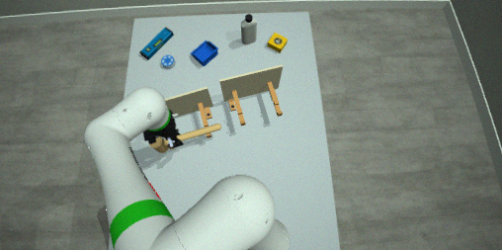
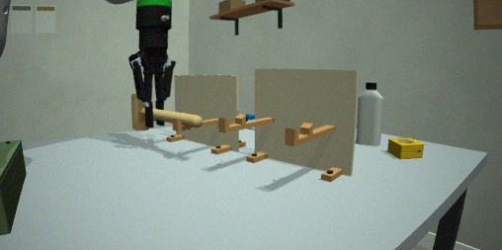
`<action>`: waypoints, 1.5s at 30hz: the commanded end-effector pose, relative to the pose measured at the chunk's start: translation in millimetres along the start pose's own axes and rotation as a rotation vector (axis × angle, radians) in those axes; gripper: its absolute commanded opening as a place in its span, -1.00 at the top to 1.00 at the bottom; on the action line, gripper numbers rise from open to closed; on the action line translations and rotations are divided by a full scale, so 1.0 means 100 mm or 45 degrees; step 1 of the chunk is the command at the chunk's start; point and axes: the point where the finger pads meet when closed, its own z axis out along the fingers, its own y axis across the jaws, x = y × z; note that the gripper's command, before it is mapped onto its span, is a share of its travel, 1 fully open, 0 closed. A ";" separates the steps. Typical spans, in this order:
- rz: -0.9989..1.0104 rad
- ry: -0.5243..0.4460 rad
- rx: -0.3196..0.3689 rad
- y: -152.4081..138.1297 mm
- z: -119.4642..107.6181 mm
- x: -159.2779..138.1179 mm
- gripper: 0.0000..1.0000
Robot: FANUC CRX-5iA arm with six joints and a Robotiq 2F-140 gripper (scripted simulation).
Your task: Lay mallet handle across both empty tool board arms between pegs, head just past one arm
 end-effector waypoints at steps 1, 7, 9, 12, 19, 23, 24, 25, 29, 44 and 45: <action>0.000 0.000 -0.002 0.00 -0.01 0.00 0.80; 0.000 0.000 -0.002 0.00 -0.01 0.00 0.80; 0.000 0.000 -0.002 0.00 -0.01 0.00 0.80; 0.000 0.000 -0.002 0.00 -0.01 0.00 0.80; 0.000 0.000 -0.002 0.01 -0.40 0.00 0.80; 0.000 0.000 -0.002 0.02 -0.70 0.01 0.80; 0.000 0.000 -0.002 0.02 -0.85 0.01 0.80; 0.000 0.000 -0.002 0.02 -0.93 0.01 0.80; 0.000 0.000 -0.002 0.04 -0.99 -0.03 0.80; 0.000 0.000 -0.002 0.25 -1.08 -1.51 0.80; 0.000 0.000 -0.002 0.25 -1.09 -1.61 0.80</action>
